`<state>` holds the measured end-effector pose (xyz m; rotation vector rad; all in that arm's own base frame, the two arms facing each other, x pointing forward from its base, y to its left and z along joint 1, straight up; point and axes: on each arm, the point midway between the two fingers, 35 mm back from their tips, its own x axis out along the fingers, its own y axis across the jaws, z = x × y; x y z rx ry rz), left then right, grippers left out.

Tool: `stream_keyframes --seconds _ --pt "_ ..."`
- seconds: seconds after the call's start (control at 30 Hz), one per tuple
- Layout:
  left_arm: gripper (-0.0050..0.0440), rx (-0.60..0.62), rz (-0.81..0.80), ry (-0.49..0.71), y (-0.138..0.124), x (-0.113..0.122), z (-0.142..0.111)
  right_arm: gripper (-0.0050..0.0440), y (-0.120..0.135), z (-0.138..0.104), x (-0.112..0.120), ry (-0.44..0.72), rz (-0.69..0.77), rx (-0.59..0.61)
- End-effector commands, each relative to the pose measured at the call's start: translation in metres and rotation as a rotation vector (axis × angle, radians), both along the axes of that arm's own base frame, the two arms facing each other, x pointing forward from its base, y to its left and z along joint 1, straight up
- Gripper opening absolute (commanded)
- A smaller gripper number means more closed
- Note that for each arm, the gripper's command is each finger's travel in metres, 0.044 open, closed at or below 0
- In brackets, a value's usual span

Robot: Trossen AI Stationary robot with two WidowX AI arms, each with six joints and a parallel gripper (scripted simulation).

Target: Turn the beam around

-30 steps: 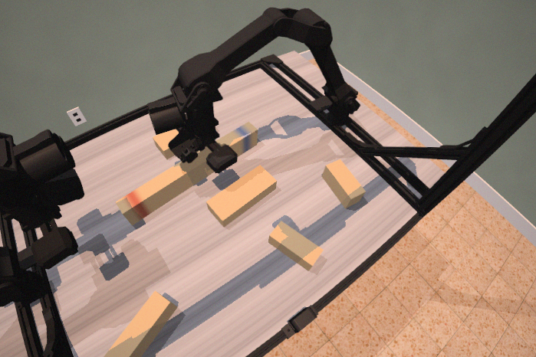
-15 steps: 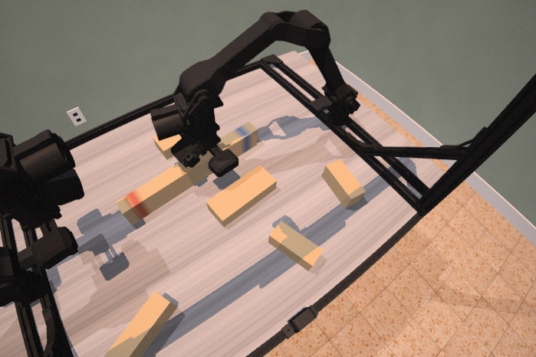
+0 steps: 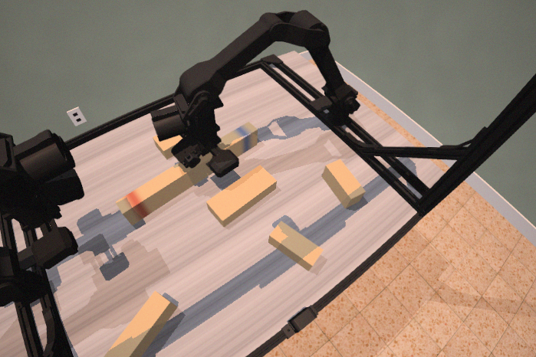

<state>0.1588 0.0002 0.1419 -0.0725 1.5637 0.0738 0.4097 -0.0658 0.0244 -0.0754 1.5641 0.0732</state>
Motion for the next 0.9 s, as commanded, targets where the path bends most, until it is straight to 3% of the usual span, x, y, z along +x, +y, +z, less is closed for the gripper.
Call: stream_keyframes --seconds 0.0,0.5,0.7,0.87 --pt "0.0440 -0.001 0.005 0.006 0.000 -0.001 -0.001 0.0242 0.000 -0.003 -0.001 0.005 -0.001 0.001" --pt "0.0440 -0.001 0.005 0.006 0.000 -0.001 -0.001 0.0155 0.000 -0.003 -0.001 0.005 -0.001 0.001" --pt "0.0440 -0.001 0.005 0.006 0.000 -0.001 -0.001 0.0011 0.000 0.005 -0.001 0.005 -0.001 0.001" --pt "0.0440 -0.001 0.005 0.006 0.000 -0.001 -0.001 0.0000 0.000 0.012 -0.001 0.005 -0.001 0.001"
